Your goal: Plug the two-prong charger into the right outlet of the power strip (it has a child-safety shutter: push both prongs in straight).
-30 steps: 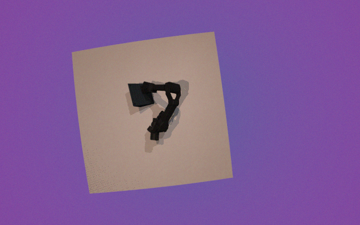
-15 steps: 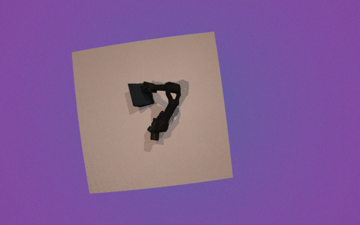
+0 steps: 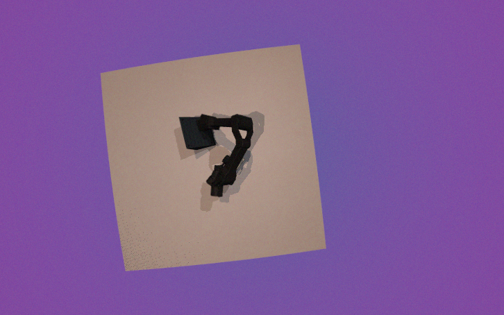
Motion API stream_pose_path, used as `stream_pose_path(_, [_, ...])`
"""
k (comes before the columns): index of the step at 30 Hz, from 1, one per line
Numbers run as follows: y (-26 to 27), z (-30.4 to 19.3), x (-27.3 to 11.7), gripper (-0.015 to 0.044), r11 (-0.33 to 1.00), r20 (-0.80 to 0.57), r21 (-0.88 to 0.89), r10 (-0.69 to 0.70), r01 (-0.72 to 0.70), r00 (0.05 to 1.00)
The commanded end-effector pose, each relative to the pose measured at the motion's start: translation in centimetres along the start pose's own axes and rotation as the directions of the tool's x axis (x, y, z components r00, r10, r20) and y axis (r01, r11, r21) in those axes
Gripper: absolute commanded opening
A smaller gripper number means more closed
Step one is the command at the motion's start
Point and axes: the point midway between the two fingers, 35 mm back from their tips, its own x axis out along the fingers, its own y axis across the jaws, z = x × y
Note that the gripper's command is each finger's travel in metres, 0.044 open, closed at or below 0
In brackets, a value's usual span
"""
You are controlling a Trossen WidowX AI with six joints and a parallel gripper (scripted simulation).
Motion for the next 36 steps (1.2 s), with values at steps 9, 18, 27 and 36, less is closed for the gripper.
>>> stream_pose_path(9, [0.0, -0.3, 0.0, 0.044, 1.0, 0.009, -0.005, 0.001, -0.001, 1.0])
stream_pose_path(18, [0.0, -0.7, 0.1, 0.044, 1.0, 0.016, -0.008, 0.001, -0.001, 1.0])
stream_pose_path(27, [0.0, -1.1, 0.1, 0.044, 1.0, 0.023, -0.012, 0.001, -0.001, 1.0])
stream_pose_path(36, [-0.1, -1.8, 0.1, 0.044, 1.0, 0.024, -0.012, 0.001, 0.0, 1.0])
